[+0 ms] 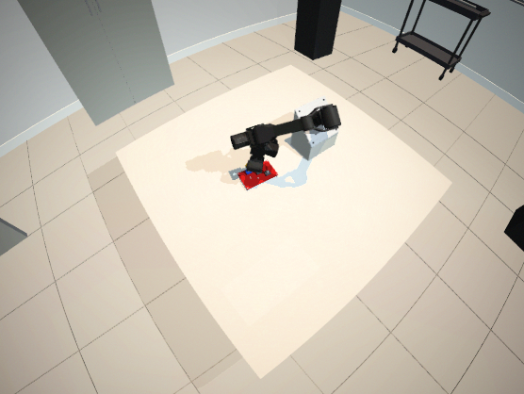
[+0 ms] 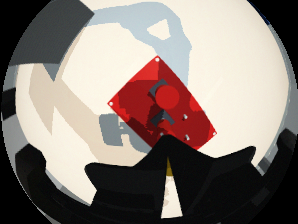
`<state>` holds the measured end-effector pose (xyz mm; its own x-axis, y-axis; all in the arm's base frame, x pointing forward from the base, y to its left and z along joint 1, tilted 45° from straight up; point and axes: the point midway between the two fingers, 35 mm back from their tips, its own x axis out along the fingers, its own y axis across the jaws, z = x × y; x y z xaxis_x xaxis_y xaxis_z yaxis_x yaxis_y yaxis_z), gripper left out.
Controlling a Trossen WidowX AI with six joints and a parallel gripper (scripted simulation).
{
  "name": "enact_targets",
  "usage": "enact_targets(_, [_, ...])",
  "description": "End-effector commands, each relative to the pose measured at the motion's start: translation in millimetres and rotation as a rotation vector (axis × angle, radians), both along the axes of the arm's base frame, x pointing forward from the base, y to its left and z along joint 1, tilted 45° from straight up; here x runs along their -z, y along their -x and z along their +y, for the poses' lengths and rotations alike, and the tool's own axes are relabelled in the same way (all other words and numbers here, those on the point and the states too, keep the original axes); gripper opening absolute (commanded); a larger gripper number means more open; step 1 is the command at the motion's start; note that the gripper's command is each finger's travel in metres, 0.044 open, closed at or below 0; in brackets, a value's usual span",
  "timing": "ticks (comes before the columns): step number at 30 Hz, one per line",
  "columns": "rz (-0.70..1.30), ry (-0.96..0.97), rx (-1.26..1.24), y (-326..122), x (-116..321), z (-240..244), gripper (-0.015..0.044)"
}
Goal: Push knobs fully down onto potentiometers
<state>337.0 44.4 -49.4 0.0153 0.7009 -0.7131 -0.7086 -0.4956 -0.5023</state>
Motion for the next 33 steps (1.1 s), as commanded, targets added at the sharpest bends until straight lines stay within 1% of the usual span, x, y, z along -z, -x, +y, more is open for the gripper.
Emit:
enact_targets(1, [0.003, -0.003, 0.000, 0.1, 2.0, 2.5, 0.0000])
enact_targets(33, [0.003, -0.003, 0.000, 0.1, 4.9, 5.3, 0.0000])
